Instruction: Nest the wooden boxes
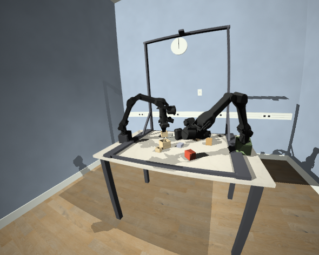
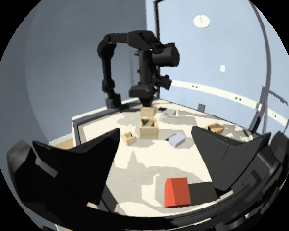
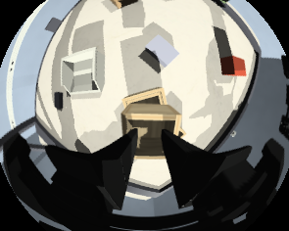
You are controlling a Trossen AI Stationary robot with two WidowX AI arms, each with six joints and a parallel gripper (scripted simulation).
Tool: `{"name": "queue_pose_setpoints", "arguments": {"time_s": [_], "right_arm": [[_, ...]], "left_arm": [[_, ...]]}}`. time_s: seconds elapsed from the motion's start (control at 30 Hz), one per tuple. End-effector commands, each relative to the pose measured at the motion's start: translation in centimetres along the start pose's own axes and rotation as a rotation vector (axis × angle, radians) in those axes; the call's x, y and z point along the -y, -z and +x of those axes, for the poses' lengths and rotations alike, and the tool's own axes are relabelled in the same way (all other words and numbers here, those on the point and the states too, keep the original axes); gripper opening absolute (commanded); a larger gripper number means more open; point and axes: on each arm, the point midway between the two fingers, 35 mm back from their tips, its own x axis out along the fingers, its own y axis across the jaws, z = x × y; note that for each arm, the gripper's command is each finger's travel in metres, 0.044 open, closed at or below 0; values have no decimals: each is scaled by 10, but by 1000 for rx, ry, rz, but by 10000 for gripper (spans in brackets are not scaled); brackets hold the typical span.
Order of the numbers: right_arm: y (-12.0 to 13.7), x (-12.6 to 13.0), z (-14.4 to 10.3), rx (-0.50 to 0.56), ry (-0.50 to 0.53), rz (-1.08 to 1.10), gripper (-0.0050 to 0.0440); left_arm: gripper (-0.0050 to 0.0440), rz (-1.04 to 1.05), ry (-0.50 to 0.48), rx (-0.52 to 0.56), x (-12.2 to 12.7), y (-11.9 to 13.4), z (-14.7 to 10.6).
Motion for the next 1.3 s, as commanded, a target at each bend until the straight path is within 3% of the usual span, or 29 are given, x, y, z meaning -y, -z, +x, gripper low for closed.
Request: {"name": "queue_pose_setpoints", "arguments": {"time_s": [0.0, 1.27], "right_arm": [[-2, 3, -10, 24, 16, -149, 208], [-2, 2, -10, 12, 27, -1258, 208]], "left_arm": [[400, 27, -8, 2, -3, -8, -3], [400, 27, -8, 2, -3, -8, -3]]}}
